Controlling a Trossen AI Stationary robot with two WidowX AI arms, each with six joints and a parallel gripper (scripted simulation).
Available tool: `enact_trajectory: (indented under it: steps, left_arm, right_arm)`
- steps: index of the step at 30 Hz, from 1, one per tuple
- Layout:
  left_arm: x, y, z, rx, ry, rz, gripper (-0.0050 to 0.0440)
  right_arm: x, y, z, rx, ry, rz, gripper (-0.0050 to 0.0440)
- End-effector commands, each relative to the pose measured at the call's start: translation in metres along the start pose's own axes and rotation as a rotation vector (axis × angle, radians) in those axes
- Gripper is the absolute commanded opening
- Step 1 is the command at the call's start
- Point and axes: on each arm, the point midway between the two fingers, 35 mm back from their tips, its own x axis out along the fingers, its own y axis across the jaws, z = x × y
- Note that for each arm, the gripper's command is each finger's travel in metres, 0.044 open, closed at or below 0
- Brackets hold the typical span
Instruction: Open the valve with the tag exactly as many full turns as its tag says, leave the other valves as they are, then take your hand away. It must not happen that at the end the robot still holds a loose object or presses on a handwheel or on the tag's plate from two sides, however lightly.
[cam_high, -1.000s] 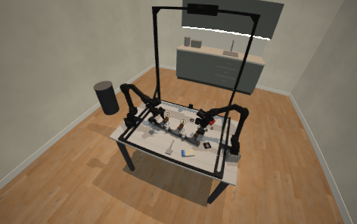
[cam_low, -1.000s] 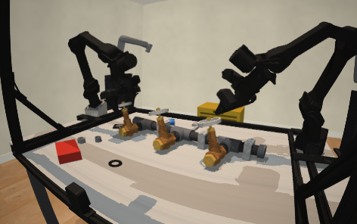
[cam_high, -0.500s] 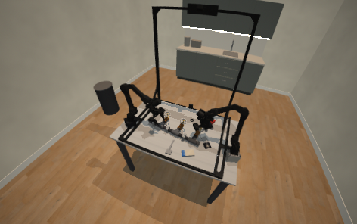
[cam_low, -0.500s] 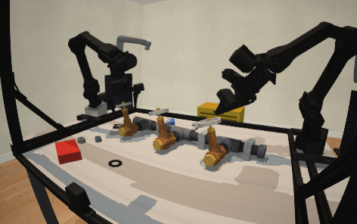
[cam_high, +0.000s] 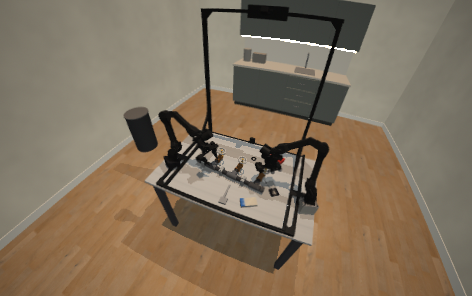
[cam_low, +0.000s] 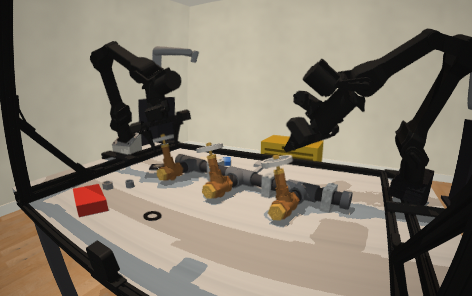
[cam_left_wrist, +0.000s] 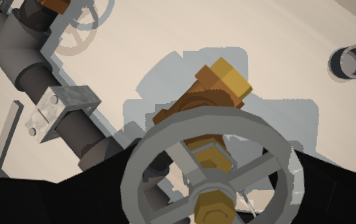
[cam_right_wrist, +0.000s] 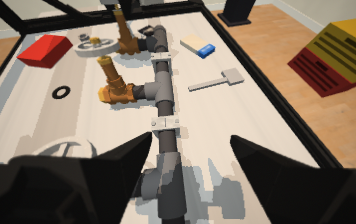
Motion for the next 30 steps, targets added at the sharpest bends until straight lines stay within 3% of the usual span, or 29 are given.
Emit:
enact_trajectory:
  steps: [1,3,5,11,18,20,30]
  left_arm:
    - [-0.0009,0.0000,0.0003,-0.004,-0.002,-0.002,0.0184]
    - [-0.0009,0.0000,0.0003,-0.004,-0.002,-0.002,0.0184]
    - [0.0000,0.0000,0.0000,-0.061,0.000,0.000,0.0136]
    - [0.0000,-0.0001,0.0000,-0.519,0.001,-0.002,0.0000]
    - [0.0000,-0.0002,0.0001,-0.978,0.002,-0.003,0.0000]
    - [0.0000,-0.0002,0.0001,-0.978,0.002,-0.003,0.0000]
    - [0.0000,-0.0003,0.0003,-1.685,0.003,-0.005,0.0000]
  right_arm:
    - [0.0000,0.0000,0.0000,0.000,0.000,0.000,0.0400]
    - [0.0000,0.0000,0.0000,0.000,0.000,0.000,0.0400]
    - [0.0000,0.0000,0.0000,0.000,0.000,0.000,0.0400]
    - [0.0000,0.0000,0.0000,0.000,0.000,0.000,0.0400]
    - [0.0000,0.0000,0.0000,0.000,0.000,0.000,0.0400]
    - [0.0000,0.0000,0.0000,0.000,0.000,0.000,0.0400]
    - [0.0000,0.0000,0.0000,0.000,0.000,0.000,0.0400]
